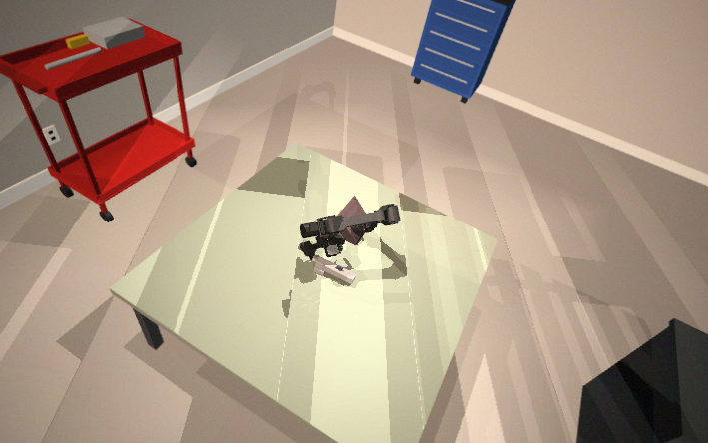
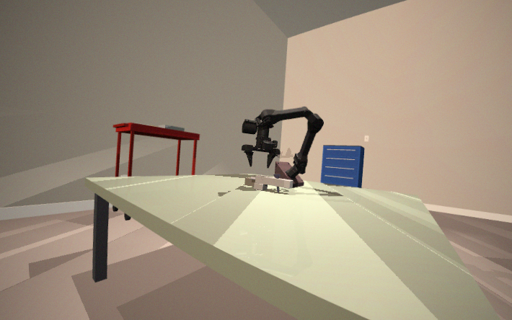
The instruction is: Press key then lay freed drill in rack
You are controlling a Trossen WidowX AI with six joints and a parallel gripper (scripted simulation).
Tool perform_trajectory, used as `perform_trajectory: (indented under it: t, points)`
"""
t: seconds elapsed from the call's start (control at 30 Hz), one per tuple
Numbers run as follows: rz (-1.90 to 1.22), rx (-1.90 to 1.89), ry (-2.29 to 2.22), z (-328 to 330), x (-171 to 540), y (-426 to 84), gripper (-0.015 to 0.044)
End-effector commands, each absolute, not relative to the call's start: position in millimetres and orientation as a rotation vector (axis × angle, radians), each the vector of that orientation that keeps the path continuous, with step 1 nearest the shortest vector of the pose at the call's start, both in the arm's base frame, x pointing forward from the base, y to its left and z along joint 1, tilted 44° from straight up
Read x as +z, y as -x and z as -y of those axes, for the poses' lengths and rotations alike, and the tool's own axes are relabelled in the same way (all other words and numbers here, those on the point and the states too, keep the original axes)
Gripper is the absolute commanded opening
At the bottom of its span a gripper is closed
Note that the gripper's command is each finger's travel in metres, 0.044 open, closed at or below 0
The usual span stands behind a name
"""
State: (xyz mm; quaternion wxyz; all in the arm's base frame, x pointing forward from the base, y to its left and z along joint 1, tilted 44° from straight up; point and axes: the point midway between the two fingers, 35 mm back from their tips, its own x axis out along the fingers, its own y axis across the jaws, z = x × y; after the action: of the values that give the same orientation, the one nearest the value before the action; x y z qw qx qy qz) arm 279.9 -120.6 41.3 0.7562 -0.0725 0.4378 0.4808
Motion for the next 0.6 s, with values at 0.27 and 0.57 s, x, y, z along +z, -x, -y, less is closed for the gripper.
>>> perform_trajectory:
  t: [0.27,0.57]
  points:
    - [-0.615,1.338,0.629,131.6,-30.0,-270.1,0.044]
    - [-0.615,1.338,0.629,131.6,-30.0,-270.1,0.044]
